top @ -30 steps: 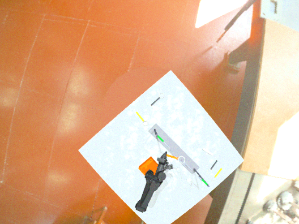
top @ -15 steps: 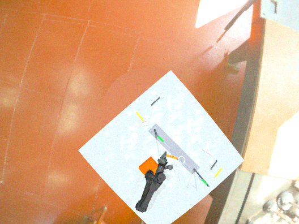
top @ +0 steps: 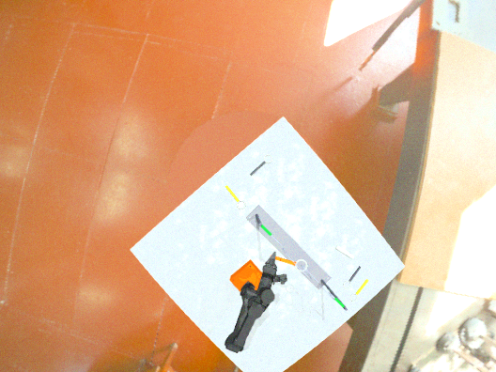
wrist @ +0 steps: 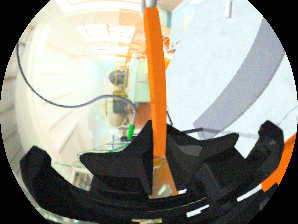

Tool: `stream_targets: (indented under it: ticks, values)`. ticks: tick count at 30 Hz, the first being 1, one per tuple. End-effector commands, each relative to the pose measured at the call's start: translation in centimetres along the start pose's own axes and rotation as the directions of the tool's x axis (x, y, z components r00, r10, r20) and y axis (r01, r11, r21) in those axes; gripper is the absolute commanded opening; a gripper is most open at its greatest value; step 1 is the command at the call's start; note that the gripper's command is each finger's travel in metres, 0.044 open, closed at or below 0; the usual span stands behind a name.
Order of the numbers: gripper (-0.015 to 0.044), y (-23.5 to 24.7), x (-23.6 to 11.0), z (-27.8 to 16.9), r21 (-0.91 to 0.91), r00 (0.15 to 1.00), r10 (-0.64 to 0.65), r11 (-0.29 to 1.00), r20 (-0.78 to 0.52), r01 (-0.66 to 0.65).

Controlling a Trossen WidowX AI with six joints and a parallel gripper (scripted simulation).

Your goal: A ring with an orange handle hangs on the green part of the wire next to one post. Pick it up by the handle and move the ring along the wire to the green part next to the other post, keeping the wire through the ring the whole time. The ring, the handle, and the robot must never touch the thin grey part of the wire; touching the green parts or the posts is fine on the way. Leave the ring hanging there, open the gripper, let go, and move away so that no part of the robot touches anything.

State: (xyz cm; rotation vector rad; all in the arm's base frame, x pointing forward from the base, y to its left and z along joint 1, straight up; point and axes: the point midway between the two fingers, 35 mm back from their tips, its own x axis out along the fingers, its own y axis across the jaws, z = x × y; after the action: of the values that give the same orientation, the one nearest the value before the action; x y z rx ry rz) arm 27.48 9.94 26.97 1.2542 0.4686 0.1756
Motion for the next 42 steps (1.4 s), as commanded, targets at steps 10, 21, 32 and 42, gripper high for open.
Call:
stream_targets:
  ticks: [10, 21, 32, 42]
  values:
    - [-0.015, 2.0, -0.4, 0.1, 0.08, 0.998, 0.061, 0.995, -0.009, -0.06]
    - [-0.015, 3.0, -0.6, 0.3, 0.141, 0.995, 0.095, 0.986, -0.012, -0.093]
    - [-0.015, 4.0, -0.8, 0.5, 0.2, 0.992, 0.128, 0.972, -0.014, -0.123]
    - [-0.015, 4.9, -1.0, 0.7, 0.251, 0.988, 0.157, 0.956, -0.013, -0.149]
